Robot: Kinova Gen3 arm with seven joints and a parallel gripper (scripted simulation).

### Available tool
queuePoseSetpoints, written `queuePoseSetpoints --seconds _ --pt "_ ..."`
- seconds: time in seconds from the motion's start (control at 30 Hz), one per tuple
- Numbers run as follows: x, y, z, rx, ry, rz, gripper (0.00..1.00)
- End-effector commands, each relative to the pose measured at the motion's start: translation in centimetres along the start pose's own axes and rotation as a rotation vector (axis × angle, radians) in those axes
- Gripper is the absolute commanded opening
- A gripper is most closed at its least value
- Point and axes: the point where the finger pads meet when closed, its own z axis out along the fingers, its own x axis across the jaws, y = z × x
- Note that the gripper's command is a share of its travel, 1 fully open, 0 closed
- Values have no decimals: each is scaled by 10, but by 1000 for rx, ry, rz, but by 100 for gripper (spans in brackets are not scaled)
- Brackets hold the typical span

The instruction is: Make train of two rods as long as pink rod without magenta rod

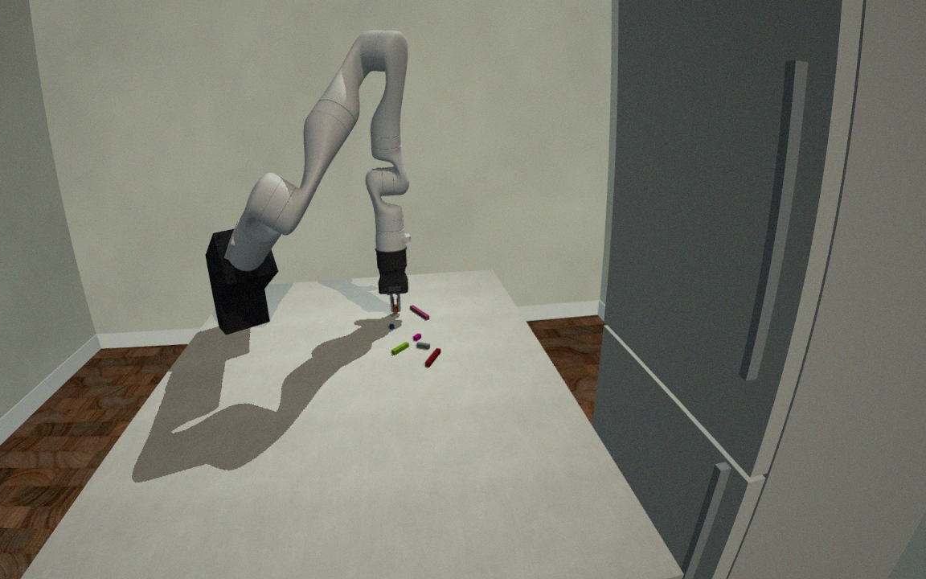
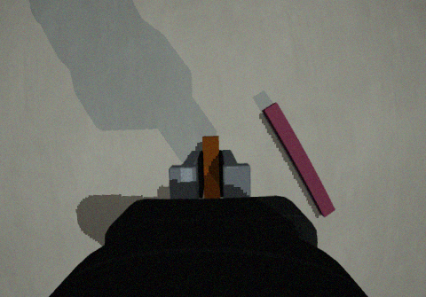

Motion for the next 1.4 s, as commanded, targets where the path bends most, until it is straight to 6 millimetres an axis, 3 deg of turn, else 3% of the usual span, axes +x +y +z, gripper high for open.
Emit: queuePoseSetpoints --seconds 0.0,1.37 --pt "0 -1 -1 1 1 0 24" --pt "0 -1 11 1 1 0 24"
